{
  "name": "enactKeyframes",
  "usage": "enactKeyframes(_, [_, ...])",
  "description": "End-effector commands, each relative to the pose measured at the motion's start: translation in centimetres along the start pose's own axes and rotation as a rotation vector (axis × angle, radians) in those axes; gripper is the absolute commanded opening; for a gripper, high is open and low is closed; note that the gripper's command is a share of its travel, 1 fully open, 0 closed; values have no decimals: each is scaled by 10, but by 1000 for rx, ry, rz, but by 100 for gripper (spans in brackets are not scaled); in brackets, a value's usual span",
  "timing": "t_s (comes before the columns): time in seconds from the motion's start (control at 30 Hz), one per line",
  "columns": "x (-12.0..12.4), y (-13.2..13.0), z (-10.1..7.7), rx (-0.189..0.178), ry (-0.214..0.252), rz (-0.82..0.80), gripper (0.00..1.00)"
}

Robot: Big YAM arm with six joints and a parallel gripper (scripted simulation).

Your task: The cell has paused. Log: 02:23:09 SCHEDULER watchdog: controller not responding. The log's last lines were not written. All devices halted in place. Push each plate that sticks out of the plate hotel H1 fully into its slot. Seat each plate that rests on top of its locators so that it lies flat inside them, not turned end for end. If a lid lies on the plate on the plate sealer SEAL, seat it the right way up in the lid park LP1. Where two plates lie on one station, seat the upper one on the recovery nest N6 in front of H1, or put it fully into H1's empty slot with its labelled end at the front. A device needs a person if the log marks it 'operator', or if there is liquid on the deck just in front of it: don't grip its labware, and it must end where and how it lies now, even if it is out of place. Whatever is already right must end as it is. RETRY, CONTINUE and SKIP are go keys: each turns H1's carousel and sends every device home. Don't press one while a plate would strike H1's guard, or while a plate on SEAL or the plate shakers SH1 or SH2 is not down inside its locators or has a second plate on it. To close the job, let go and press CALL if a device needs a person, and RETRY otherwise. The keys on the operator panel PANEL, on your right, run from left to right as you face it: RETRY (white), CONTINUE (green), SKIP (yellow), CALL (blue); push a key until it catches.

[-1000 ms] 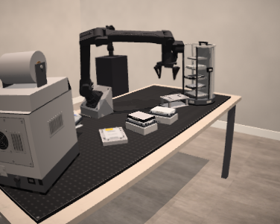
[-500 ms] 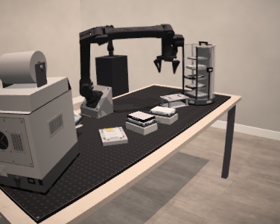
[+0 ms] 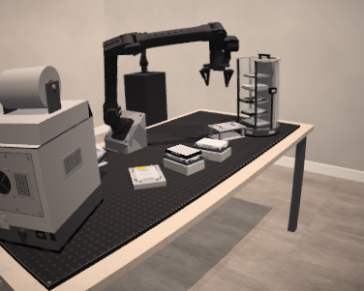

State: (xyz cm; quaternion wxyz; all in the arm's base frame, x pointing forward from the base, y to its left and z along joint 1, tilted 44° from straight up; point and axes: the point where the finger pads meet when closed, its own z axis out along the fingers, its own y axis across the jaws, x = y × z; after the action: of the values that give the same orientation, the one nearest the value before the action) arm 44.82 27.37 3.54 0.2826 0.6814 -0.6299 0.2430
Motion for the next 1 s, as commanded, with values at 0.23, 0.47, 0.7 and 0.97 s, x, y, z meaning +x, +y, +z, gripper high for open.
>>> enactKeyframes(0.23, [-7, -11, -26, 24, -19, 25, 100])
enactKeyframes(0.47, [-5, -13, -24, 20, -19, 30, 100])
enactKeyframes(0.7, [-5, -13, -24, 20, -19, 30, 100])
enactKeyframes(0.97, [-5, -13, -24, 20, -19, 30, 100])
